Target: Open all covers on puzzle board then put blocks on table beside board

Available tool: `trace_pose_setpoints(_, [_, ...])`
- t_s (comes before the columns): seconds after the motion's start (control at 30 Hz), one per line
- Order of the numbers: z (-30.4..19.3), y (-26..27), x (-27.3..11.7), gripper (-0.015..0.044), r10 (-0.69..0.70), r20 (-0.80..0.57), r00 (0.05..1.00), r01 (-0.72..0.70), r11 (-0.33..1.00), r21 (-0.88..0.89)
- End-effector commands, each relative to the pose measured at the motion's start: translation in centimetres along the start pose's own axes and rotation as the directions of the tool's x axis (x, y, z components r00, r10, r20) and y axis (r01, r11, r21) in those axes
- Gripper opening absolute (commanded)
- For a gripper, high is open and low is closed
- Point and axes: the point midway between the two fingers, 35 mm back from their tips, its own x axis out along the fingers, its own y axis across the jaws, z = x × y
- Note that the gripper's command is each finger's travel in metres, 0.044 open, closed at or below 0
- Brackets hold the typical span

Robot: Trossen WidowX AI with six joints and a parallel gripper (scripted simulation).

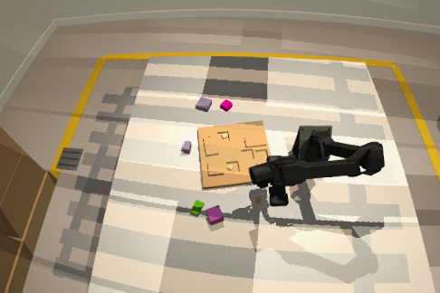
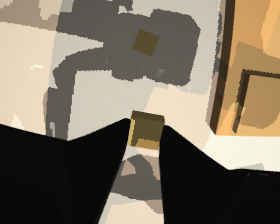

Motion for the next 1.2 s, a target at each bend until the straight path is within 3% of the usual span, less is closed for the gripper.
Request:
trace_pose_setpoints(0.0, [-0.1,-0.3,0.8,0.0080,-0.007,-0.010,1.000,0.007,1.000,0.012])
trace_pose_setpoints(1.17, [-0.4,-0.1,6.4,0.0080,0.003,-0.008,1.000,-0.003,1.000,0.014])
